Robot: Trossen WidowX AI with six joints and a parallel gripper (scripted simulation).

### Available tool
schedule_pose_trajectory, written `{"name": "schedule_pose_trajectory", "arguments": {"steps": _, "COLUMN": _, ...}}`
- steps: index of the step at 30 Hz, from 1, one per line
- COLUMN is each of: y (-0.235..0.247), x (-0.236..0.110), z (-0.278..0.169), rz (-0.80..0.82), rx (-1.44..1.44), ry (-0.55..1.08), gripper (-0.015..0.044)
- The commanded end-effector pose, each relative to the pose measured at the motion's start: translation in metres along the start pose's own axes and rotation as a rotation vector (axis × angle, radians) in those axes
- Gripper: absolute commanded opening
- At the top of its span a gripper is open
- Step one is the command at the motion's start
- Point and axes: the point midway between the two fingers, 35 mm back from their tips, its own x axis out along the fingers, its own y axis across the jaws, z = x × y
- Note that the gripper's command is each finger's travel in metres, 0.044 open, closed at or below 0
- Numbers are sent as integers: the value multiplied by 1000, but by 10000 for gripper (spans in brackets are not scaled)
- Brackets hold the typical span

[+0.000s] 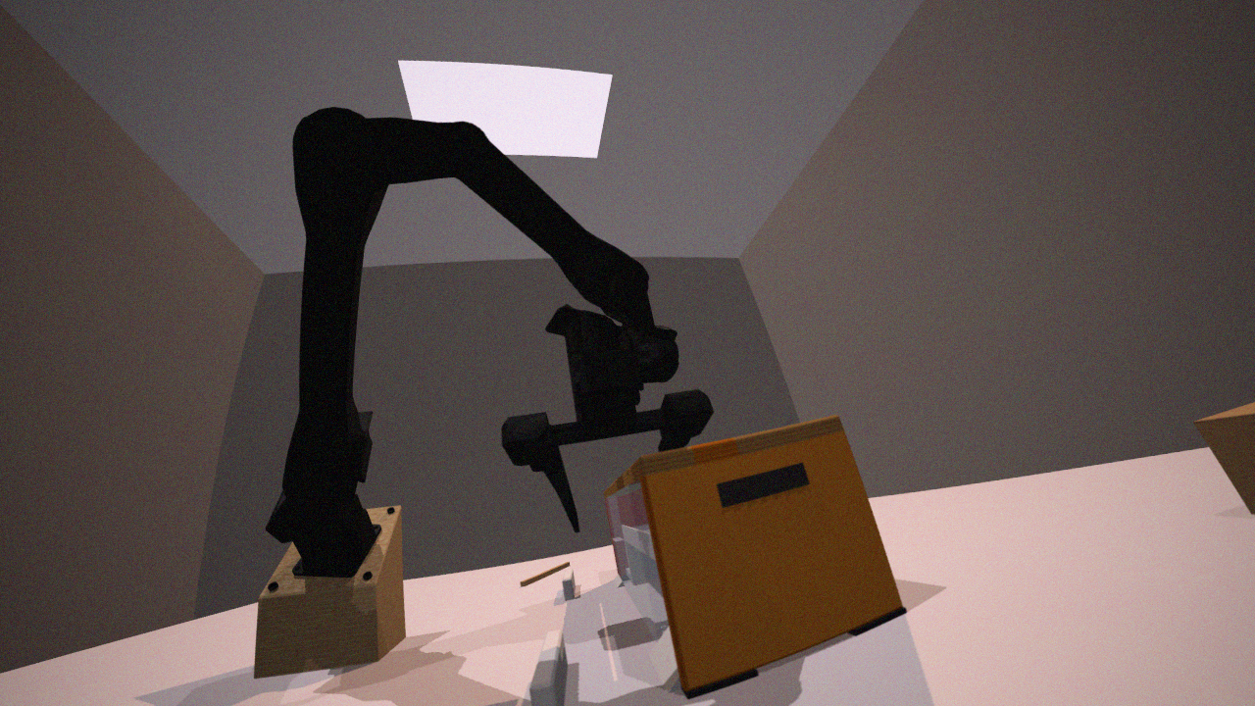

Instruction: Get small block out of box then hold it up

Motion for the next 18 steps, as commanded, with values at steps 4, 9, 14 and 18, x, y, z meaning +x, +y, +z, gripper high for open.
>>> {"name": "schedule_pose_trajectory", "arguments": {"steps": 4, "y": 0, "x": 3, "z": 14, "rz": 1, "rx": 1, "ry": -4, "gripper": 400}}
{"name": "schedule_pose_trajectory", "arguments": {"steps": 9, "y": 0, "x": 5, "z": 23, "rz": 1, "rx": 1, "ry": -5, "gripper": 400}}
{"name": "schedule_pose_trajectory", "arguments": {"steps": 14, "y": 0, "x": 7, "z": 31, "rz": 1, "rx": 2, "ry": -5, "gripper": 400}}
{"name": "schedule_pose_trajectory", "arguments": {"steps": 18, "y": 0, "x": 8, "z": 38, "rz": 1, "rx": 2, "ry": -5, "gripper": 400}}
